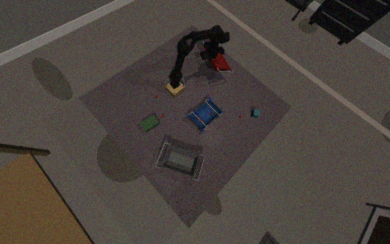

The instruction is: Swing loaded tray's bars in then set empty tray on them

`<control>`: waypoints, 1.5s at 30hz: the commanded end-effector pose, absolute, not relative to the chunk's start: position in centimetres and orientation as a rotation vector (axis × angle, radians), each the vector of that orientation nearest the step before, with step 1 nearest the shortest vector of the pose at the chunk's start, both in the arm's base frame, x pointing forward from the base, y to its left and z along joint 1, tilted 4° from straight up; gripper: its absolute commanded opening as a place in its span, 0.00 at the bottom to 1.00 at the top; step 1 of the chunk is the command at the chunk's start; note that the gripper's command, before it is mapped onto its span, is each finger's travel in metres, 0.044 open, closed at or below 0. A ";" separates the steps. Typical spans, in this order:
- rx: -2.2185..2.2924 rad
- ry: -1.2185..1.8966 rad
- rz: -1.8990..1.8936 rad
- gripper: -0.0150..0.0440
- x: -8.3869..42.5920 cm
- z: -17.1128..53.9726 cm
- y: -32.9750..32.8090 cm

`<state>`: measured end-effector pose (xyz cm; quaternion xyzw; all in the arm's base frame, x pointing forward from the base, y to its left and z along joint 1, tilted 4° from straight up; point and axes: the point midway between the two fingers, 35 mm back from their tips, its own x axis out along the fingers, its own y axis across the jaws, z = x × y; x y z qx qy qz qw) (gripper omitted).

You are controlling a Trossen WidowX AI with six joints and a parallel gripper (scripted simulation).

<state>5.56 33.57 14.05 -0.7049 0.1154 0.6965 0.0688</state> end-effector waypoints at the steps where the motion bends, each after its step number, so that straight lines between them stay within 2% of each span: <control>1: -2.110 0.331 2.088 0.25 5.6 14.5 33.8; 45: -1.801 0.761 1.740 0.25 21.7 15.5 26.0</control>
